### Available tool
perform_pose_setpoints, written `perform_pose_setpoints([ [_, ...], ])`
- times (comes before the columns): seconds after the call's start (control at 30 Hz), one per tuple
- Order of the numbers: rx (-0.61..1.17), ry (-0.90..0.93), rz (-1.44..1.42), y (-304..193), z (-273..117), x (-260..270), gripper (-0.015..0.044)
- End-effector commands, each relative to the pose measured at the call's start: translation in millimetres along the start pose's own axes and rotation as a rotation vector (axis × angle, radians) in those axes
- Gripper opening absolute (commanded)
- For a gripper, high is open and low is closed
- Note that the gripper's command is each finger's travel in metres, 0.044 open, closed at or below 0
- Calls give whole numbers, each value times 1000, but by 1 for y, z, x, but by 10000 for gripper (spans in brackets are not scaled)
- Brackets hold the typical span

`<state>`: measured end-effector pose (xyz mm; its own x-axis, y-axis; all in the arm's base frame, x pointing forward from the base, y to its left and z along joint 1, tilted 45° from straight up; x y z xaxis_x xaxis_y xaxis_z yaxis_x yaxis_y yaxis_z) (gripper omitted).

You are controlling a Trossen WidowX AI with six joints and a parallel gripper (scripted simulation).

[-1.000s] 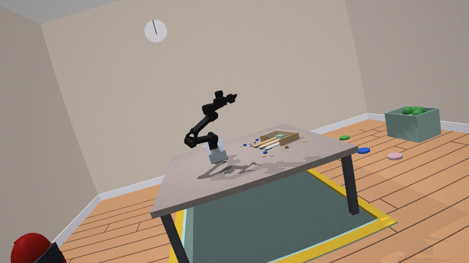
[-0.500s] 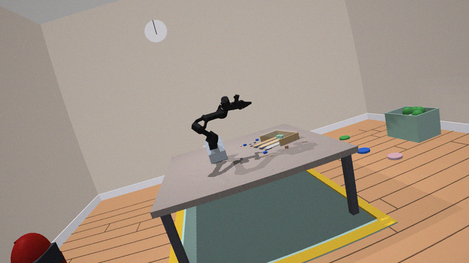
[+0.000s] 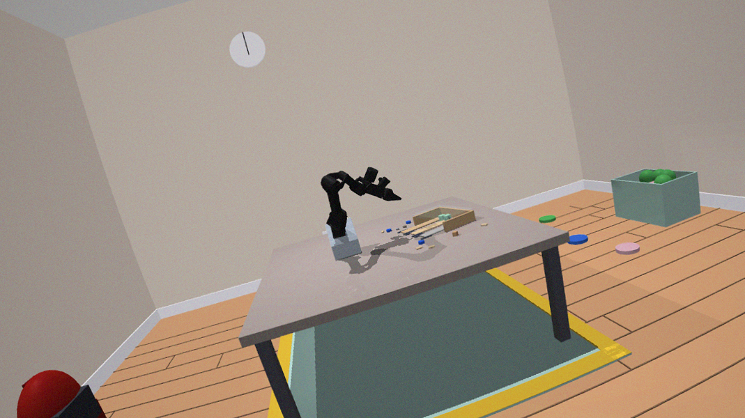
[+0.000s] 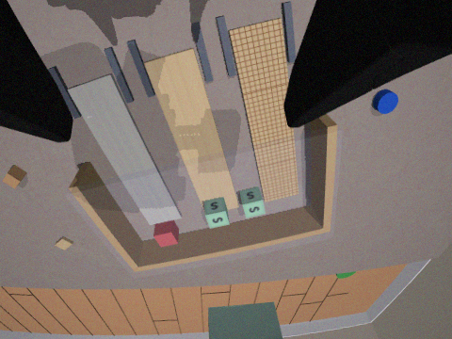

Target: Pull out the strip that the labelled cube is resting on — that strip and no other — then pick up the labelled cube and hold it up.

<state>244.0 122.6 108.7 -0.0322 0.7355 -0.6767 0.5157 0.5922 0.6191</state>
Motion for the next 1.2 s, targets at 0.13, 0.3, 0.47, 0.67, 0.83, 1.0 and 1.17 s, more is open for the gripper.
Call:
perform_pose_setpoints([
  [0.13,17,-6,15,-4,1,2,400],
  [0.3,58,24,-20,1,14,5,295],
  [0.47,142,49,-56,8,34,9,164],
  [0.67,374,60,-109,21,75,10,6],
  [0.83,592,65,-148,25,110,5,0],
  [1.0,792,66,-179,26,141,-4,0],
  [1.17,963,64,-203,23,164,-16,0],
])
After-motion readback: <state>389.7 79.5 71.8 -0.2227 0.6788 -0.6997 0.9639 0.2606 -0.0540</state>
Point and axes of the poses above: the point midway between the two fingers, 35 mm back from their tips, its own z axis out along the fingers, its own x axis across the jaws, y = z × x, the point moved 9 cm from there along -z, back along the fingers, and after that the axes turned 3 degrees about z, right-handed, at the moved point
